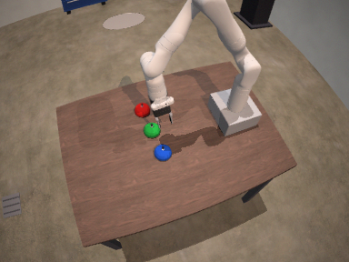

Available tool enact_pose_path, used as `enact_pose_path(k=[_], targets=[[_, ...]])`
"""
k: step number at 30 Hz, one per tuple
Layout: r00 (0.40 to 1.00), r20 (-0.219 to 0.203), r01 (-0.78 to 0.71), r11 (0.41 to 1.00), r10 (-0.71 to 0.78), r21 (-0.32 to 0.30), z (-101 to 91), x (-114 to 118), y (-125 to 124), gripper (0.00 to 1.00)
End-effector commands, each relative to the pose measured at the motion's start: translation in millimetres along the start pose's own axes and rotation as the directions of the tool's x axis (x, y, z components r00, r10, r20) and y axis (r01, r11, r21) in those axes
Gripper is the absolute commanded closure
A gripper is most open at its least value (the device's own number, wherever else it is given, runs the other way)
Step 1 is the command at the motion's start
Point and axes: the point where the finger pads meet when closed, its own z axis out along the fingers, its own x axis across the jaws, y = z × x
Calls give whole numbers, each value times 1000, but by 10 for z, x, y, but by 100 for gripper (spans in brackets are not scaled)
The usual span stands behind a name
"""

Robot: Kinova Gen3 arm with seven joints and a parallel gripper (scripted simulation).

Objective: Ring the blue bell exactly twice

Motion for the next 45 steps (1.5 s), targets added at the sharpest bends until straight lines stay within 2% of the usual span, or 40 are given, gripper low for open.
enact_pose_path(k=[1,6,7,15,16,23,24,32,33,45], targets=[[1000,-7,15,1000,-15,-5,-3,16,-73,0],[1000,-7,15,1000,-15,-5,-3,16,-73,0],[999,-24,25,1000,-25,-17,6,62,-147,0],[999,-24,25,1000,-25,-17,6,62,-147,0],[999,-40,33,999,-34,-28,14,104,-218,0],[999,-40,33,999,-34,-28,14,104,-218,0],[998,-55,41,998,-43,-37,20,141,-286,0],[998,-55,41,998,-43,-37,20,141,-286,0],[996,-68,48,998,-51,-45,24,174,-349,0],[995,-81,54,997,-59,-52,28,204,-408,0]])
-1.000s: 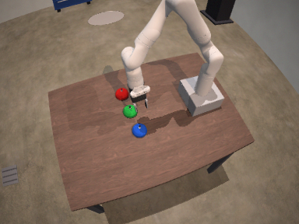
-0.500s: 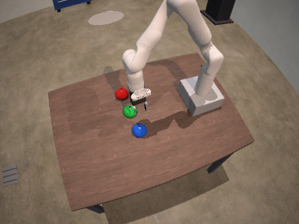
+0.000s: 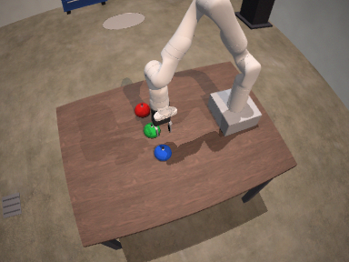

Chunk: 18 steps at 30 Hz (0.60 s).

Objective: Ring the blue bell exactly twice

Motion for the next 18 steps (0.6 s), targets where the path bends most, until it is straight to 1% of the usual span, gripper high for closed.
enact_pose_path(k=[1,4,5,11,12,17,18], targets=[[1000,-2,4,1000,-4,0,-7,3,-15,0],[1000,-2,4,1000,-4,0,-7,3,-15,0],[1000,-13,10,1000,-10,-6,-5,31,-67,0],[1000,-13,10,1000,-10,-6,-5,31,-67,0],[1000,-24,15,1000,-15,-10,-3,55,-114,0],[1000,-24,15,1000,-15,-10,-3,55,-114,0],[999,-33,20,1000,-20,-14,-2,76,-155,0]])
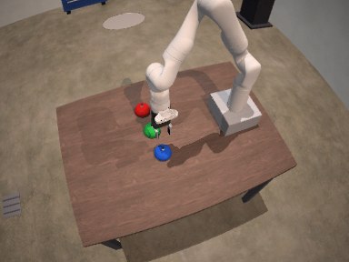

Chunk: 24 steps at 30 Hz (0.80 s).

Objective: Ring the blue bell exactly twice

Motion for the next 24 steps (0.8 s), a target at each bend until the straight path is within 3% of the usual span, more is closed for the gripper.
enact_pose_path(k=[1,24], targets=[[1000,-9,8,1000,-8,-3,-7,19,-49,0],[999,-32,20,1000,-20,-11,-6,72,-157,0]])
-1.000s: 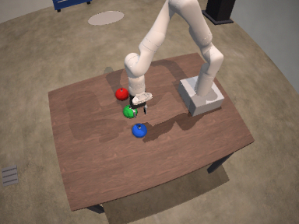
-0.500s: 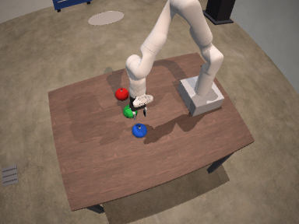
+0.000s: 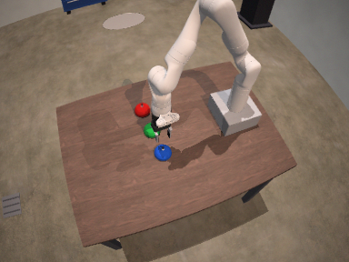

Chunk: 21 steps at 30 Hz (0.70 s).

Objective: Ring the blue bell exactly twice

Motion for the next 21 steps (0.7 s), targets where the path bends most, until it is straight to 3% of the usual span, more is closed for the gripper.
enact_pose_path(k=[1,16,17,21], targets=[[1000,-2,4,1000,-4,0,-8,4,-17,0],[1000,-10,7,1000,-8,-2,-8,21,-51,0],[1000,-10,7,1000,-8,-2,-8,21,-51,83],[1000,-10,7,1000,-8,-2,-8,21,-51,83]])
